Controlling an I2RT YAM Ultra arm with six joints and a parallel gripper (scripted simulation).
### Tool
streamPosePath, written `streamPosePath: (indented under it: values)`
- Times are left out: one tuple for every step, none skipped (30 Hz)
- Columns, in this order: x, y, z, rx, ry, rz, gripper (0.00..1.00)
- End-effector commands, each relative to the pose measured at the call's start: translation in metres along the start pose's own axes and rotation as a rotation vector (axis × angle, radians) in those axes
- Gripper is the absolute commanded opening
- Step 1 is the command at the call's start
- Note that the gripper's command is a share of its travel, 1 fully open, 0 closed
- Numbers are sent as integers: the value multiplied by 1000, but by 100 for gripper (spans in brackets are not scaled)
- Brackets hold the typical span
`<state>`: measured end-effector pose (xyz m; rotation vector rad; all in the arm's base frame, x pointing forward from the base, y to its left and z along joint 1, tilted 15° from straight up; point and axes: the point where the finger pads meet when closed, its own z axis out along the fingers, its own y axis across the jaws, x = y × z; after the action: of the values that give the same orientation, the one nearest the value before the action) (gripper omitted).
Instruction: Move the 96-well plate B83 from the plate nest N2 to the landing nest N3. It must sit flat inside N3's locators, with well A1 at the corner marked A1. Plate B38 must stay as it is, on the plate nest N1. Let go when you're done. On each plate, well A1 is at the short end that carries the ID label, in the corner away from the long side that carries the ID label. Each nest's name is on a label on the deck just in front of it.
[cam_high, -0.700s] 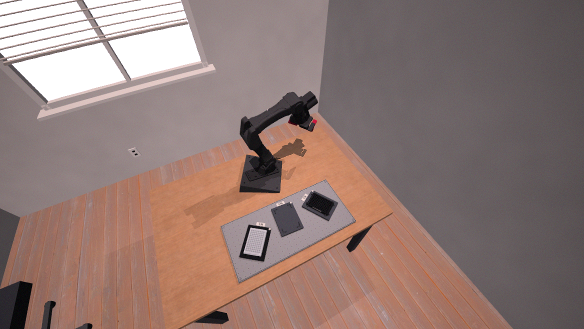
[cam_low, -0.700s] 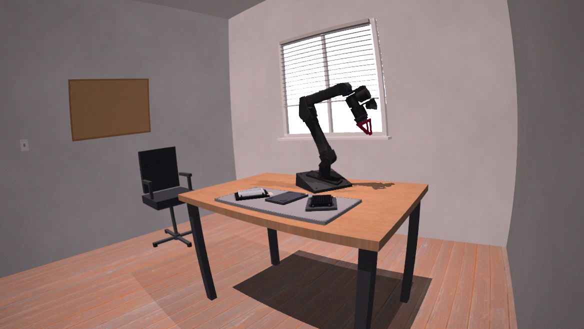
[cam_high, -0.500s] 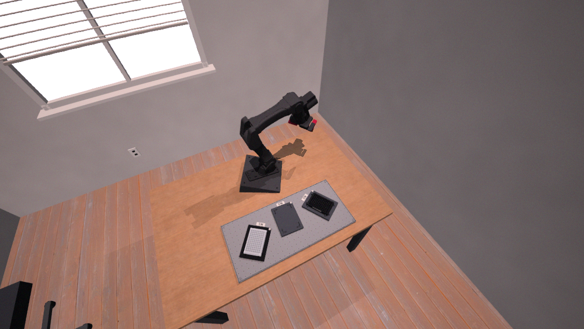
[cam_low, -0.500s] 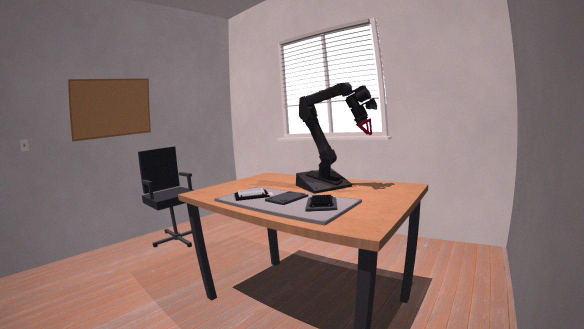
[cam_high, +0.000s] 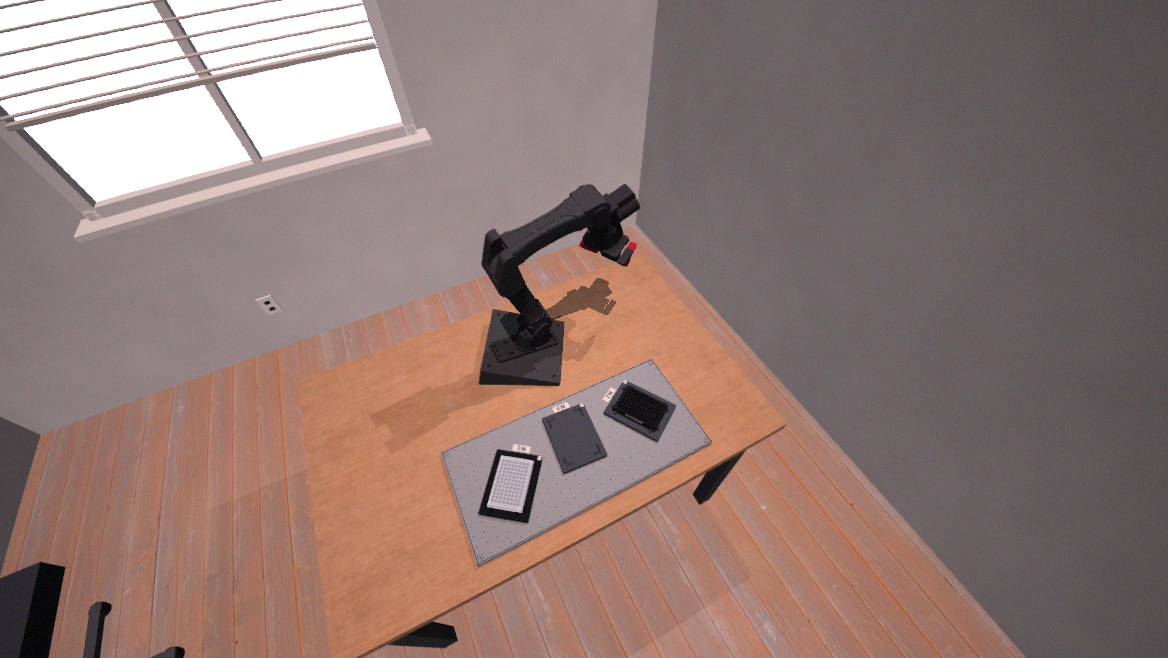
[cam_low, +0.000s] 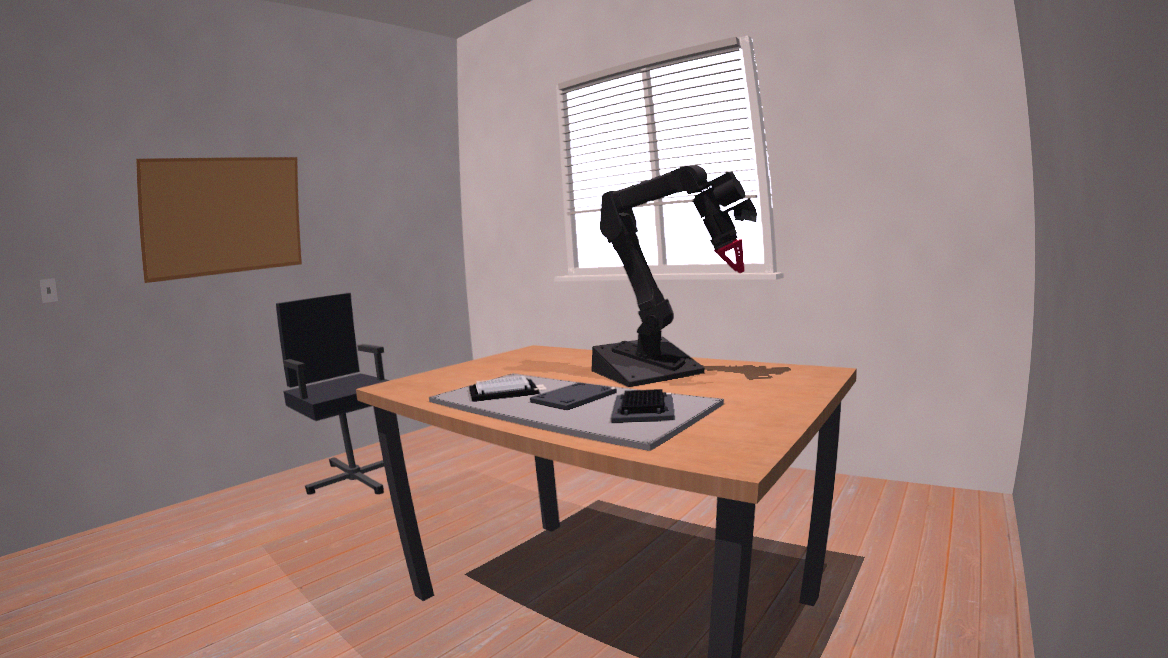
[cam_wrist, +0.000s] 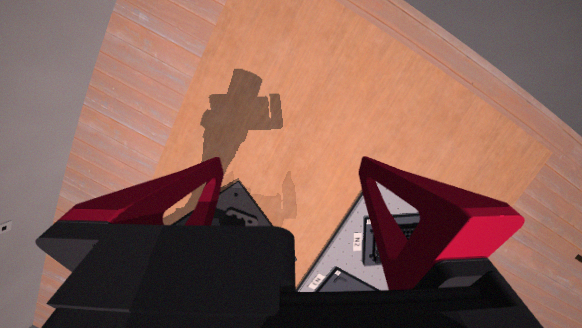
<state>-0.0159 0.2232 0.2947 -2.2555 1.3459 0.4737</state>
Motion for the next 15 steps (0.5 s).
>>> streamPosePath:
  values:
    - [-2, -14, 3, 26, 6, 72, 100]
    - [-1, -18, 6, 33, 18, 102, 100]
    - [-1, -23, 8, 41, 30, 133, 100]
    - [0, -27, 10, 43, 32, 138, 100]
    - [1, -31, 12, 50, 43, 168, 100]
    - [2, -36, 14, 58, 54, 199, 100]
    - [4, -40, 16, 65, 65, 229, 100]
    - [5, -45, 18, 67, 67, 235, 100]
    - [6, -49, 20, 67, 67, 235, 100]
    - [8, -53, 22, 74, 77, 265, 100]
    - [9, -58, 24, 81, 88, 296, 100]
    - [9, -58, 24, 81, 88, 296, 100]
    - [9, -58, 24, 81, 88, 296, 100]
    - [11, -62, 26, 89, 98, 327, 100]
    - [13, -66, 28, 90, 100, 333, 100]
